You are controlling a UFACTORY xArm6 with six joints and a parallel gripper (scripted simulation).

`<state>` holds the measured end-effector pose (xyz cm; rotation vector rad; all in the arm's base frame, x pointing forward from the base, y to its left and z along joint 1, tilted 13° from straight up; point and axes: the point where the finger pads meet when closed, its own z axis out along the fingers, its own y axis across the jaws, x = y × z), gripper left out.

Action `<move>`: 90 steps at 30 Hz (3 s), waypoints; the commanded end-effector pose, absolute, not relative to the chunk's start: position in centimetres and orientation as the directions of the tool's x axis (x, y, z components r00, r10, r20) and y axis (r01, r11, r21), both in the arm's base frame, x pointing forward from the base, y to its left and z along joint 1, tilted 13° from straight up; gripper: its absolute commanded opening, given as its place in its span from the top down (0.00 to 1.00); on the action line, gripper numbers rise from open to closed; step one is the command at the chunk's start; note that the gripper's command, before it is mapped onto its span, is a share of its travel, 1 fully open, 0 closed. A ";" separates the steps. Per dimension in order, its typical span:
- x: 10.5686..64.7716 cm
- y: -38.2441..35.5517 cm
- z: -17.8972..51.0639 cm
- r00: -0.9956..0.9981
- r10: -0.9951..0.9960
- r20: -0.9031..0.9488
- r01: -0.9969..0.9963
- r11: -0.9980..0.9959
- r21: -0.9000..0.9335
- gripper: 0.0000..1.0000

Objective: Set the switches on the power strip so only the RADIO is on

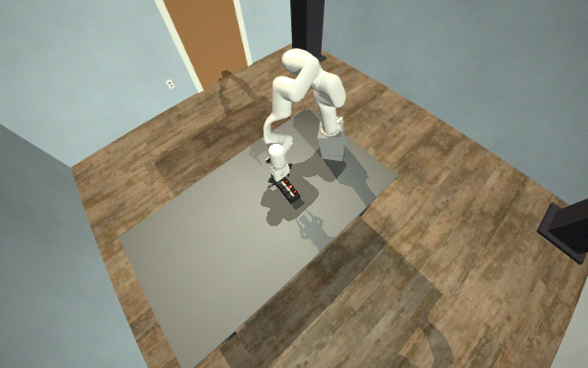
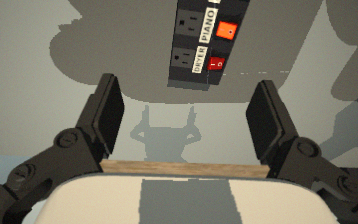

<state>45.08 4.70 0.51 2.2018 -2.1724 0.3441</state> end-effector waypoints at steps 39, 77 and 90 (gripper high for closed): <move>43.9 4.5 -2.2 -0.901 -0.431 -0.051 -0.411 0.885 -0.219 0.00; 40.6 5.1 -6.5 -0.239 0.963 -0.122 0.963 0.251 0.099 0.00; 40.5 5.1 -6.7 0.102 0.982 -0.161 0.985 -0.077 0.154 0.00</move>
